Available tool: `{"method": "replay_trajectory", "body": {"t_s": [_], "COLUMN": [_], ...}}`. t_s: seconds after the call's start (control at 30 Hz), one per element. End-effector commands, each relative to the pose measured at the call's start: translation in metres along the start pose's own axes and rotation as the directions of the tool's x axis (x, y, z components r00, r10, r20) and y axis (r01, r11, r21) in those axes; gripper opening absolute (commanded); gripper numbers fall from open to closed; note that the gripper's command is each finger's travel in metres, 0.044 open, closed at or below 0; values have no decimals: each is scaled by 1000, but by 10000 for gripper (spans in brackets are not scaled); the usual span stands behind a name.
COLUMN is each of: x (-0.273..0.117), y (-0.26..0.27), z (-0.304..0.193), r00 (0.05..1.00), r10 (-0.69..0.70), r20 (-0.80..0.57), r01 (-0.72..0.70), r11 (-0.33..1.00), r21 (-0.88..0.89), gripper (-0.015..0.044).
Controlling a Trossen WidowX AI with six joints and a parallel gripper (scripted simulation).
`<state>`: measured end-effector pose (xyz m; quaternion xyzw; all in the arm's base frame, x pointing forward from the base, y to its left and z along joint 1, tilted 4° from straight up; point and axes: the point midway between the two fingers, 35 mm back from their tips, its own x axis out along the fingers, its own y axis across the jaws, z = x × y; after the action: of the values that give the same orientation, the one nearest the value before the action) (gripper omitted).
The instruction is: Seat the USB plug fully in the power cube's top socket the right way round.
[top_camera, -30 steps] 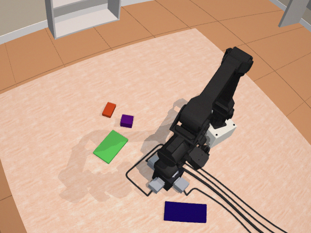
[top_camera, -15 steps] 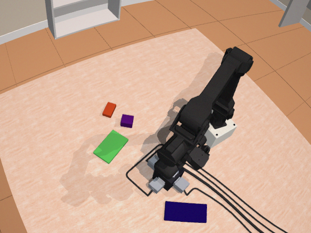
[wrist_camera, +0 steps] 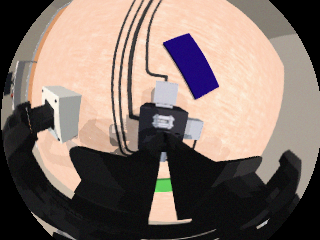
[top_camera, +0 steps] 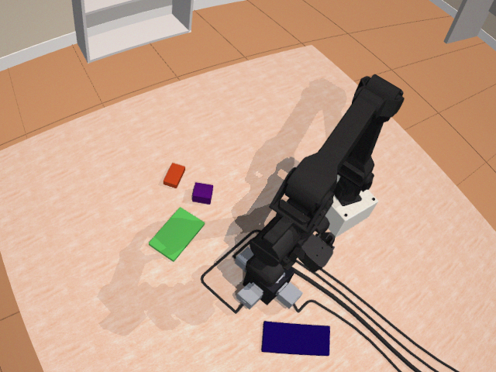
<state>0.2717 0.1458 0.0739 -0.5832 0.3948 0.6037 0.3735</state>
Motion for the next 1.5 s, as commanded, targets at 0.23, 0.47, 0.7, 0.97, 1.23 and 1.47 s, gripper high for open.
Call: {"method": "replay_trajectory", "body": {"t_s": [0.23, 0.47, 0.7, 0.97, 1.23, 1.47], "x": [1, 2, 3, 4, 5, 6], "y": [-1, -1, -1, -1, -1, -1], "z": [1, 2, 2, 3, 3, 4], "r00": [1000, 1000, 1000, 999, 999, 999], "r10": [-2, -2, -2, -3, -3, -3], "r20": [13, 19, 25, 32, 39, 45], "r01": [2, 2, 3, 3, 3, 3], "r11": [1000, 1000, 1000, 1000, 1000, 1000], "r21": [-4, -5, -5, -5, -6, -6], "gripper": [0, 0, 0, 0, 0, 0]}}
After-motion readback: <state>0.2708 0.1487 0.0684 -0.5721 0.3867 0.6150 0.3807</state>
